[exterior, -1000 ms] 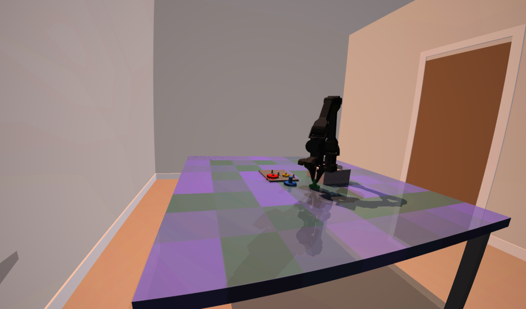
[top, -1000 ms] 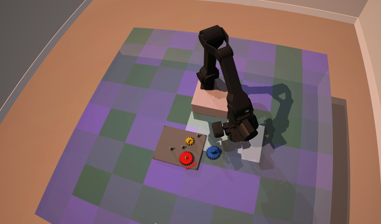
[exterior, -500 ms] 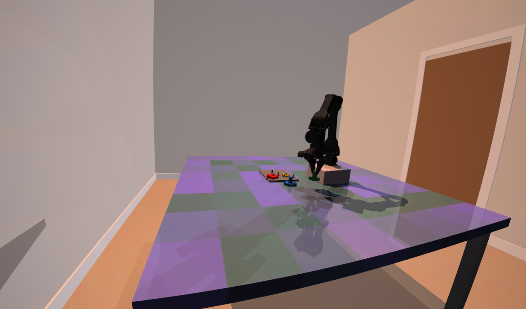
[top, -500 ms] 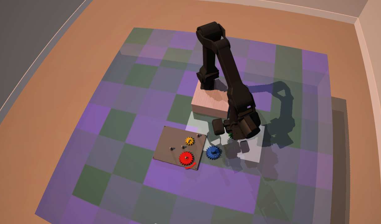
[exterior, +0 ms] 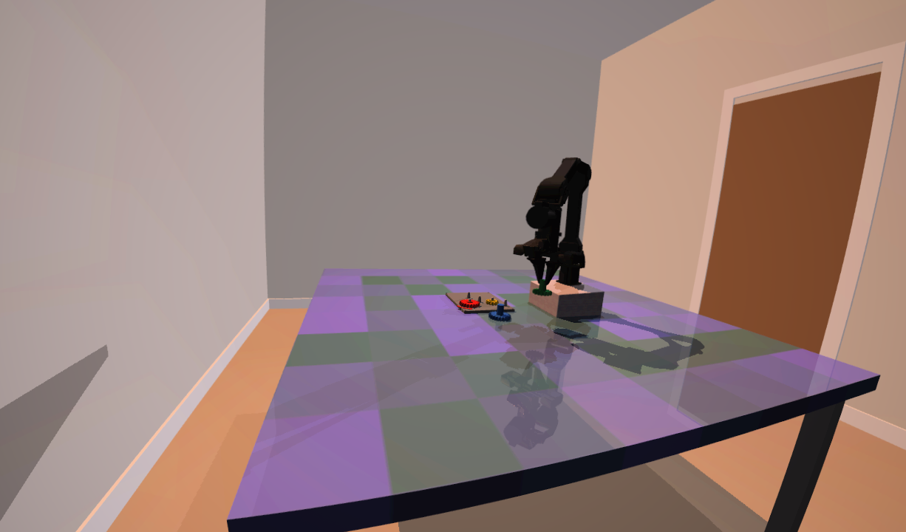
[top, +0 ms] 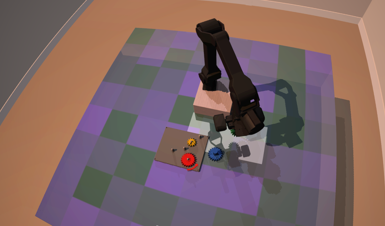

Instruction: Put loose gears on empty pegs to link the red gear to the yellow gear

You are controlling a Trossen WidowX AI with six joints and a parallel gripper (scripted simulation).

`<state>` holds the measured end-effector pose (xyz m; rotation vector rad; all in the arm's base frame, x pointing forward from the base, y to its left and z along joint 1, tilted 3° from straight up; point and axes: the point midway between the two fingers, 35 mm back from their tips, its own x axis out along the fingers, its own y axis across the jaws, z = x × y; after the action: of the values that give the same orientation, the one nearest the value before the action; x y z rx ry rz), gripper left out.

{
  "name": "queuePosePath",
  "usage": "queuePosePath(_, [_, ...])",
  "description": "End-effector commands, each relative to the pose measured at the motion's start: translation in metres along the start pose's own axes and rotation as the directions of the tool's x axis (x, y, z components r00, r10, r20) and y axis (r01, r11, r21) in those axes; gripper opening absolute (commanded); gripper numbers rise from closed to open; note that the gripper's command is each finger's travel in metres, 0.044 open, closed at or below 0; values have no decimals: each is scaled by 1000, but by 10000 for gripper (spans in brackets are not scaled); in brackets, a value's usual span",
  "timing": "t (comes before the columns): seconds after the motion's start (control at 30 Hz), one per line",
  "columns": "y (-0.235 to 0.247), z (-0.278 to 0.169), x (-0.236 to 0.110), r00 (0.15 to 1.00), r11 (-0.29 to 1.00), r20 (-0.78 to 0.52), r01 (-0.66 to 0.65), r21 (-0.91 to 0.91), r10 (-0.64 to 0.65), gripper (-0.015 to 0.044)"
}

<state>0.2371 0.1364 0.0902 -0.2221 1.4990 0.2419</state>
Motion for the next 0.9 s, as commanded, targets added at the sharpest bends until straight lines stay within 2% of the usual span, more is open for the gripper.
queuePosePath(0.0, [-1, -1, -16, 1000, 1000, 7, 0, -6, 0, 0])
queuePosePath(0.43, [-6, -10, -53, 1000, 1000, 6, 0, -6, 0, 0])
queuePosePath(0.87, [-22, -1, -47, 1000, 1000, 6, 2, -7, -2, 0])
